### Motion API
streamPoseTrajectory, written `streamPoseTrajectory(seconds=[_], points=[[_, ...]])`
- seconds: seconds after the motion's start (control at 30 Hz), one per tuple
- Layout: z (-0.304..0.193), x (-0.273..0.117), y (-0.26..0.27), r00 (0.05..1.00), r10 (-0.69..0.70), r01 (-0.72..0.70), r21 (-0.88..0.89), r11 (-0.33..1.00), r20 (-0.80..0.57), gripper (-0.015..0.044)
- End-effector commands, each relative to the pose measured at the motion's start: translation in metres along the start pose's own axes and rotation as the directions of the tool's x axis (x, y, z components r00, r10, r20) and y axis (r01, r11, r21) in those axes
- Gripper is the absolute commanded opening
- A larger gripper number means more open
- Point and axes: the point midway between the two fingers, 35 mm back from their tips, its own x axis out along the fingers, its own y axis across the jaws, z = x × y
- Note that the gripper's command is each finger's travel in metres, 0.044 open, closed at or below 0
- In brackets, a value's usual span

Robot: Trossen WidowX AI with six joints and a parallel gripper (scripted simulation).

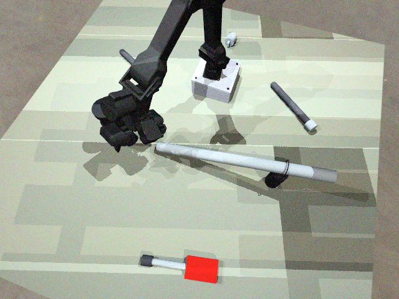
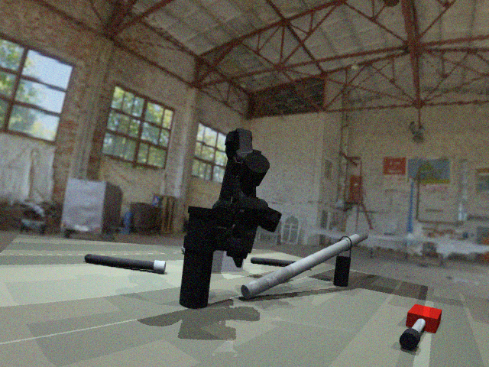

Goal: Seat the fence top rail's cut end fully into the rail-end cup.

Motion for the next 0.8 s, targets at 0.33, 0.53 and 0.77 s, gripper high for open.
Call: streamPoseTrajectory(seconds=[0.33,0.53,0.77], points=[[-0.0005,0.0059,0.0002,1.0,-0.002,0.002,0.004,1.0,-0.004,0.0177],[-0.0005,0.0059,0.0002,1.0,-0.002,0.002,0.004,1.0,-0.004,0.0079],[-0.0008,0.0029,0.0058,1.0,-0.001,0.003,-0.055,0.998,0.03,0.0]])
